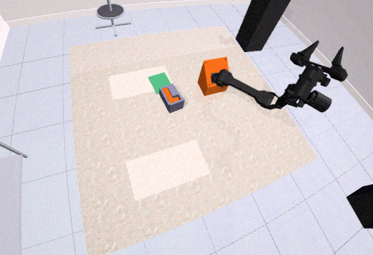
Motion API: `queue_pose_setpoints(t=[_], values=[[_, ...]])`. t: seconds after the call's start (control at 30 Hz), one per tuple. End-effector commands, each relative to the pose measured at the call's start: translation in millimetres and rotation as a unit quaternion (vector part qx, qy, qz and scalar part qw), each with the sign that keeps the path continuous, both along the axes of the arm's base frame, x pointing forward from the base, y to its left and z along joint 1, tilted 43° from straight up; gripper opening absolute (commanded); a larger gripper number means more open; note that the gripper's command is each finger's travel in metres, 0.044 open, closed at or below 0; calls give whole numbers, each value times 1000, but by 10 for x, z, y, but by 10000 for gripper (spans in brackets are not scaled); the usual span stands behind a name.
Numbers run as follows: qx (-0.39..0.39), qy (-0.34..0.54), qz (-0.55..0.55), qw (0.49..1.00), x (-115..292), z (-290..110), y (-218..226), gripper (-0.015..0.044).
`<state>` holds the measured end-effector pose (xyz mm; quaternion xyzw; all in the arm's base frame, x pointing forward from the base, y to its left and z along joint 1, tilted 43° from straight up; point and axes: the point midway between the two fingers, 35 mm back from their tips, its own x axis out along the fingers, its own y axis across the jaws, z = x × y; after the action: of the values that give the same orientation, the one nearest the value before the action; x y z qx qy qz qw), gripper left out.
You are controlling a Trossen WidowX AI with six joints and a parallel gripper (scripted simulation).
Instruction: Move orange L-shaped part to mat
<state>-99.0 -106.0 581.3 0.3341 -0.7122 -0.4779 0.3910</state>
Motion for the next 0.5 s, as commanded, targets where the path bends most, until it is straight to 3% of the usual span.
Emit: queue_pose_setpoints(t=[0.0, 0.17, 0.23, 0.37, 0.47], values=[[2, 13, 4, 1000, 42, 1, -27, 374], [16, 128, 53, 990, 588, 38, -338, 242], [35, 221, 81, 971, 976, 1, -532, 190], [60, 338, 138, 929, 1623, -220, -822, 180], [79, 459, 194, 863, 2217, -483, -992, 180]])
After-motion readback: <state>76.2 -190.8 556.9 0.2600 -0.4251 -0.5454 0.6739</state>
